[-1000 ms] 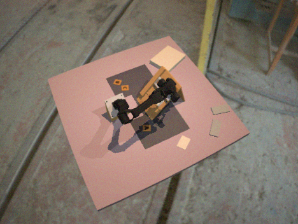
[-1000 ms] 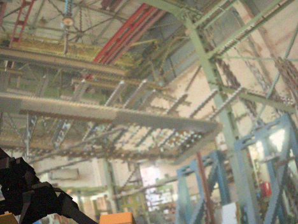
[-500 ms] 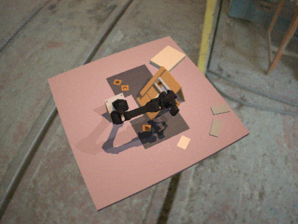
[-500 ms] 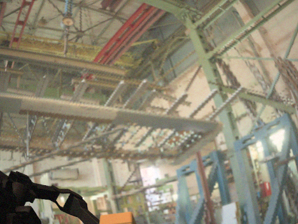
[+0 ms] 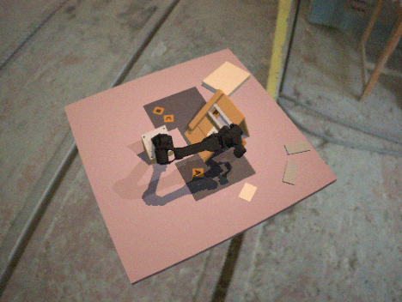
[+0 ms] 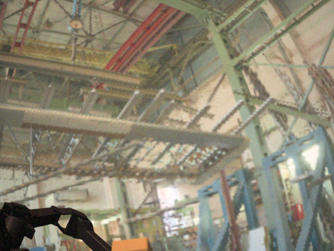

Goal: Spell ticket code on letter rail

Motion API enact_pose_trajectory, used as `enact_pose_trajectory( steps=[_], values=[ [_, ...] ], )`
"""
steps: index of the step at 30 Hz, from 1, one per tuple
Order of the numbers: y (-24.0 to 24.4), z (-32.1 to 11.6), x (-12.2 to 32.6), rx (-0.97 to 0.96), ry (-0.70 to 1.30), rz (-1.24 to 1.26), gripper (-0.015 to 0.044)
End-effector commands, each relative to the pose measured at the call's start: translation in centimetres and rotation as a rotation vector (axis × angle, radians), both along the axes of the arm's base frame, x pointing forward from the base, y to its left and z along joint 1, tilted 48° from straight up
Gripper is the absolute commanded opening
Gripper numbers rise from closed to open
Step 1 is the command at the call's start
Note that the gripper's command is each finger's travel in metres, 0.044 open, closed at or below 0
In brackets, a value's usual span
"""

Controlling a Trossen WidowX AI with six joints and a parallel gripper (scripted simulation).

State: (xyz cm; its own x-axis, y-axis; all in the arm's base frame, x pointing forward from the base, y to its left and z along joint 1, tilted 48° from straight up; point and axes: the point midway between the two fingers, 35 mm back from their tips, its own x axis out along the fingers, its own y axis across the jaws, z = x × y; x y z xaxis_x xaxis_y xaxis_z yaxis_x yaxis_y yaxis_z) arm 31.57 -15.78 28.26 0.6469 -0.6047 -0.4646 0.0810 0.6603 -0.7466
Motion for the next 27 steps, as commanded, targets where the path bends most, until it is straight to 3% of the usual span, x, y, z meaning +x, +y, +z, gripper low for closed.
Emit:
enact_pose_trajectory(
  steps=[1, 27],
  values=[
    [-0.34, -0.28, 0.28, -0.003, 0.000, 0.004, 0.0000],
    [0.25, -0.83, 0.20, -0.003, 0.001, 0.004, 0.0000]
  ],
)
